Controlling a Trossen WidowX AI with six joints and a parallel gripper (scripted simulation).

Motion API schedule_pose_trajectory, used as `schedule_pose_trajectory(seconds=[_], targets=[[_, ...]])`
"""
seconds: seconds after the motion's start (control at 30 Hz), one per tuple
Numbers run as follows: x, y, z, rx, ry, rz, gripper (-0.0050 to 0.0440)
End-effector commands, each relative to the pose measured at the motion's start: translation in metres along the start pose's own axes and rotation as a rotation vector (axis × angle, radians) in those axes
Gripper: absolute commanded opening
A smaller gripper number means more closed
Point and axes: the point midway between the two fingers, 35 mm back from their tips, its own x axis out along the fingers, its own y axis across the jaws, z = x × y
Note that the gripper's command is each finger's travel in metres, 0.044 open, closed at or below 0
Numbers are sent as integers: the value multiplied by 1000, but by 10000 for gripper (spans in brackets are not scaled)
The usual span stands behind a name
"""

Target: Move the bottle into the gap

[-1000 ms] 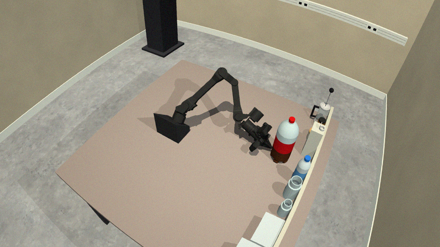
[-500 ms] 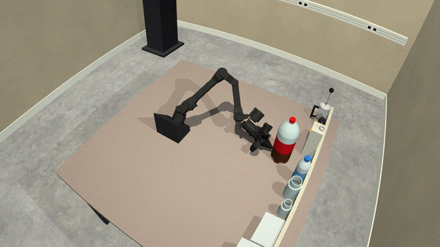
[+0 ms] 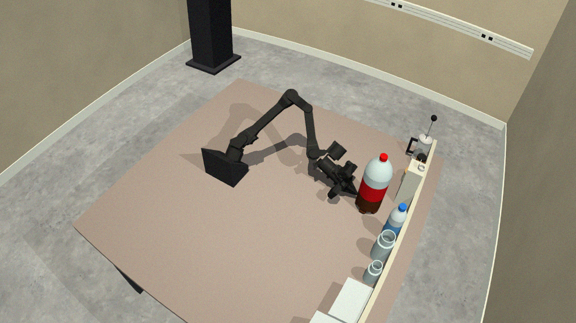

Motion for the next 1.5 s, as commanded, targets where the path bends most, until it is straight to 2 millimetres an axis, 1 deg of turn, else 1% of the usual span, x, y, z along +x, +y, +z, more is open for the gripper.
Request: schedule_pose_trajectory(seconds=[0.0, 0.4, 0.6, 1.47], targets=[[3, 5, 8, -5, -14, 13, -50], [5, 5, 9, -5, -14, 13, -50], [13, 5, 13, -5, -13, 13, -50], [18, 6, 15, -6, -15, 13, -50]])
